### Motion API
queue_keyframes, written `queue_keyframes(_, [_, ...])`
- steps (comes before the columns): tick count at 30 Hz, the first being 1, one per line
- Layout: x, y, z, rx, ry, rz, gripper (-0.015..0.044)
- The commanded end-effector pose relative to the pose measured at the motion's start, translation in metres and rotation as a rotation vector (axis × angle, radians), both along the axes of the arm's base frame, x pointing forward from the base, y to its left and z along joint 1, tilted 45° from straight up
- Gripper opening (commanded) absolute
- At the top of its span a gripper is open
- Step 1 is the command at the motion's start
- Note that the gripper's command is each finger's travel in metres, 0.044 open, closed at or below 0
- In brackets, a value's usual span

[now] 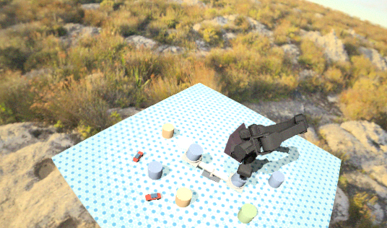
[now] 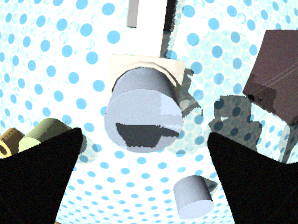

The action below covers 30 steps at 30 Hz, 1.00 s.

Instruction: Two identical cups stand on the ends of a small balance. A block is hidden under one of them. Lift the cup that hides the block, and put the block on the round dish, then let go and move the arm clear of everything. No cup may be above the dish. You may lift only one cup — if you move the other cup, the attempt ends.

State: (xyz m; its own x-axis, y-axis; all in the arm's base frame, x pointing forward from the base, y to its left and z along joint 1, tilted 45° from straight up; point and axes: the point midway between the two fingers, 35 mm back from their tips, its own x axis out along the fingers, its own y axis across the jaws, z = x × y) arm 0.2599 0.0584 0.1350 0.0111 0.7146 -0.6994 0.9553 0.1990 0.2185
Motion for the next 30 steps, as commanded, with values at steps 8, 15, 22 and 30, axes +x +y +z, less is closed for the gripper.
queue_keyframes(8, [0.000,0.014,-0.007,-0.013,0.026,-0.025,0.0440])
queue_keyframes(15, [0.001,0.019,-0.013,-0.014,0.026,-0.025,0.0440])
queue_keyframes(22, [0.002,0.027,-0.021,-0.015,0.025,-0.026,0.0440])
queue_keyframes(30, [0.002,0.036,-0.030,-0.015,0.025,-0.026,0.0440])
